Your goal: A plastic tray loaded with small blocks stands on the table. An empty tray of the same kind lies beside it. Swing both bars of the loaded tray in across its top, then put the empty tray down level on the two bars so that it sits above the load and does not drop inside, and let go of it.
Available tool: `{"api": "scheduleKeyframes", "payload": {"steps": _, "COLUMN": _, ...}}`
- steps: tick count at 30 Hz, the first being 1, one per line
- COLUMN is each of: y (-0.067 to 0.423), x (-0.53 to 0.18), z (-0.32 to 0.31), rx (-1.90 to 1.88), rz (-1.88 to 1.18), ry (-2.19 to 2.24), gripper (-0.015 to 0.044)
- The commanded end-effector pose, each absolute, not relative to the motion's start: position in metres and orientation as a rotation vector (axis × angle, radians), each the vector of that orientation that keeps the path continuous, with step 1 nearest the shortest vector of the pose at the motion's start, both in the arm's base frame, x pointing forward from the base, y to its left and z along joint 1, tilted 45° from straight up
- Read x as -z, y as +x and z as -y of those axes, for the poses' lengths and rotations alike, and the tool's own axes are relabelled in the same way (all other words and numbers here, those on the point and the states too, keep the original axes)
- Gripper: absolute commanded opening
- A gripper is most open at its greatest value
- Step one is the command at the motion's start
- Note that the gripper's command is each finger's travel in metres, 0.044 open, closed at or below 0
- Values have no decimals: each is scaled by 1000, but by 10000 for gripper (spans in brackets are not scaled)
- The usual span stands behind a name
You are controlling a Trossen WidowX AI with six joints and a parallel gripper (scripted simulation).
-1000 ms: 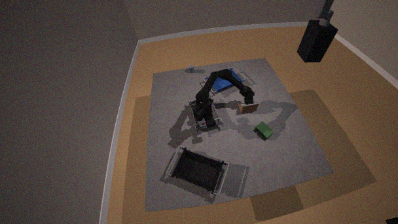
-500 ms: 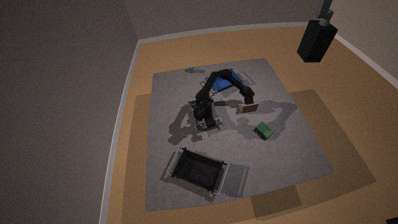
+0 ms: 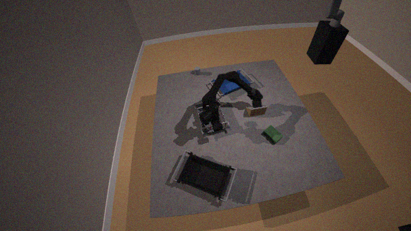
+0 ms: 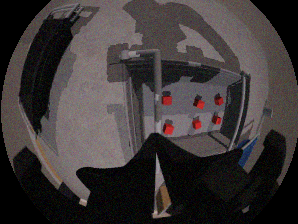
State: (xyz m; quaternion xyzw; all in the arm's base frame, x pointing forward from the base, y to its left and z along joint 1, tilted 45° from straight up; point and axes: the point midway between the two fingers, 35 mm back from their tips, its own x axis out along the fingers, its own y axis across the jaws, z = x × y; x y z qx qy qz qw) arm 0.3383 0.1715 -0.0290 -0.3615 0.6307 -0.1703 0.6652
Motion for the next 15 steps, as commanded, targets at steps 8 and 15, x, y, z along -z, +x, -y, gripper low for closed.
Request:
{"api": "scheduleKeyframes", "payload": {"steps": 8, "y": 338, "x": 29, "z": -171, "rx": 385, "rz": -1424, "ry": -816, "gripper": 0}}
{"api": "scheduleKeyframes", "payload": {"steps": 15, "y": 338, "x": 28, "z": -173, "rx": 385, "rz": -1424, "ry": -816, "gripper": 184}}
